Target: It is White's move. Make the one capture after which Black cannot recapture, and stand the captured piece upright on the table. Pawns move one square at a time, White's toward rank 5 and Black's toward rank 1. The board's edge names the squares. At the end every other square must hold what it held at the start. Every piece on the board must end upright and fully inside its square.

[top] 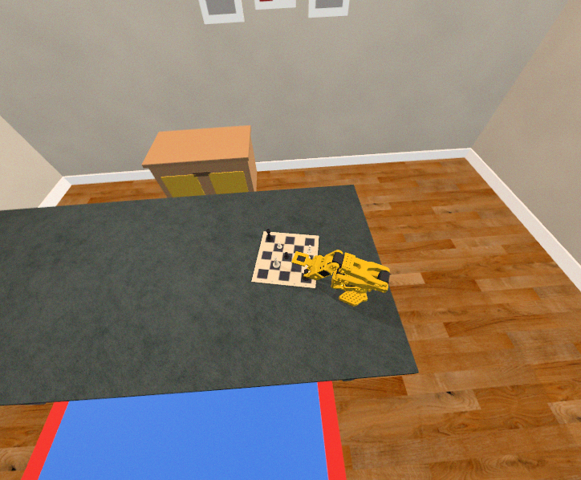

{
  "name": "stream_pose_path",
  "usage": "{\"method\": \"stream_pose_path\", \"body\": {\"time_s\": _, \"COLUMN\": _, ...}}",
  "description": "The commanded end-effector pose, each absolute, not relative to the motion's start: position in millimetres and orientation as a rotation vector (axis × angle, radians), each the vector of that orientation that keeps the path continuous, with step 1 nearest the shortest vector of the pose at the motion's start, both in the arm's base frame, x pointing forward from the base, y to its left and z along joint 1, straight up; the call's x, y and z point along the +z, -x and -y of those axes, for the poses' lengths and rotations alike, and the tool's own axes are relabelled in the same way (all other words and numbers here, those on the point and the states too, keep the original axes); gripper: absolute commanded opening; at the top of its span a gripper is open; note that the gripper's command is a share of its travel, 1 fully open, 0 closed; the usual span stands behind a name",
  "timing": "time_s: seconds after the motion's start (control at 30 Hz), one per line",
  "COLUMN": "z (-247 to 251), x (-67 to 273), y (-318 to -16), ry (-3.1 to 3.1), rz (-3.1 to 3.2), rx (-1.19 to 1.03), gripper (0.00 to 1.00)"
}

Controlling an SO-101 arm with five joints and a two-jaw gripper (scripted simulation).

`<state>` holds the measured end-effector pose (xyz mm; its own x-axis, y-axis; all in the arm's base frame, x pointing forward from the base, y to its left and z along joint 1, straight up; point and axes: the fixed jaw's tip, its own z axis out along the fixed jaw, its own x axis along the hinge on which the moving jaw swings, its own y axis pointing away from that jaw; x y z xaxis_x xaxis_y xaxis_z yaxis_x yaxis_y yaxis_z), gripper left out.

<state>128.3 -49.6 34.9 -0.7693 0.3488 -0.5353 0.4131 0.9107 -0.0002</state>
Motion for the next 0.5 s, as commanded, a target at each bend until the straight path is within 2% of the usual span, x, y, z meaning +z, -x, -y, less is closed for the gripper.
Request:
{"method": "stream_pose_path", "body": {"time_s": 0.0, "z": 49.1, "x": 29.4, "y": -124.7, "ry": -0.551, "rz": -2.553, "rx": -0.158, "gripper": 0.07}}
{"method": "stream_pose_path", "body": {"time_s": 0.47, "z": 49.1, "x": 29.4, "y": -124.7, "ry": -0.551, "rz": -2.553, "rx": -0.158, "gripper": 0.00}}
